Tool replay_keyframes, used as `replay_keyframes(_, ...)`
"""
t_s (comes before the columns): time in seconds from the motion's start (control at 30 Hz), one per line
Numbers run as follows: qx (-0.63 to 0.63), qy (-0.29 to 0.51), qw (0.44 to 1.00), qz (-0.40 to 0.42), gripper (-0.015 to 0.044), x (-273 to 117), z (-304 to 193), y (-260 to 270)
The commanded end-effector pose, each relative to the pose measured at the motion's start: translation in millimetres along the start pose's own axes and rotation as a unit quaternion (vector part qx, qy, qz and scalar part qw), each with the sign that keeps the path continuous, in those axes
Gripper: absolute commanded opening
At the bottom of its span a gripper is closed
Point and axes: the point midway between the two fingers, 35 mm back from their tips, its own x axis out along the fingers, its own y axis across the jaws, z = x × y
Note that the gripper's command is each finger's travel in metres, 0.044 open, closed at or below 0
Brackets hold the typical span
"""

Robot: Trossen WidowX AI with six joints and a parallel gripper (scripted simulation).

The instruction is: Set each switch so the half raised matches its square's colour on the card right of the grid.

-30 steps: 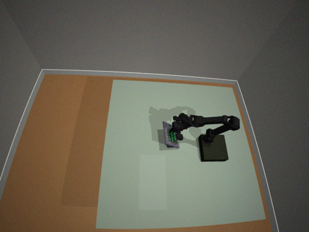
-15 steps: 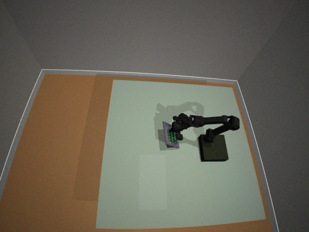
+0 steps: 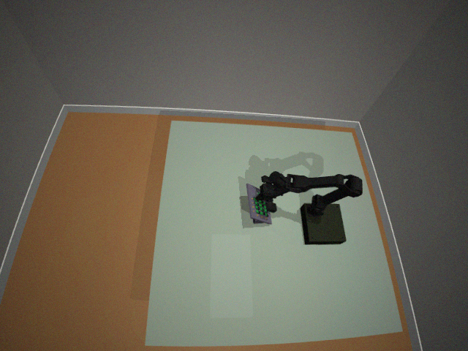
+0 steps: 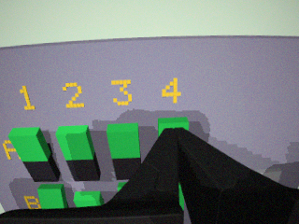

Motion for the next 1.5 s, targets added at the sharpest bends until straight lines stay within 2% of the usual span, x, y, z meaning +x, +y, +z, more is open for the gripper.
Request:
replay_keyframes(0.0, 0.003, 0.001, 1.000, -0.001, 0.0000, 1, -1, 0)
replay_keyframes(0.13, 0.000, -0.001, 1.000, 0.000, 0.0000, -6, 0, -1)
replay_keyframes(0.3, 0.003, -0.009, 1.000, -0.001, 0.0000, -57, -2, -1)
replay_keyframes(0.37, 0.003, -0.010, 1.000, -0.001, 0.0000, -64, -3, 0)
replay_keyframes(0.53, 0.003, -0.010, 1.000, -0.001, 0.0000, -64, -5, 0)
replay_keyframes(0.77, 0.003, -0.008, 1.000, -0.001, 0.0000, -63, -62, 0)
replay_keyframes(0.9, 0.003, -0.008, 1.000, -0.001, 0.0000, -61, -62, 0)
replay_keyframes(1.07, 0.003, -0.021, 1.000, -0.001, 0.0000, -29, -62, 0)
replay_keyframes(1.47, 0.003, -0.022, 1.000, -0.001, 0.0000, -18, -63, 0)
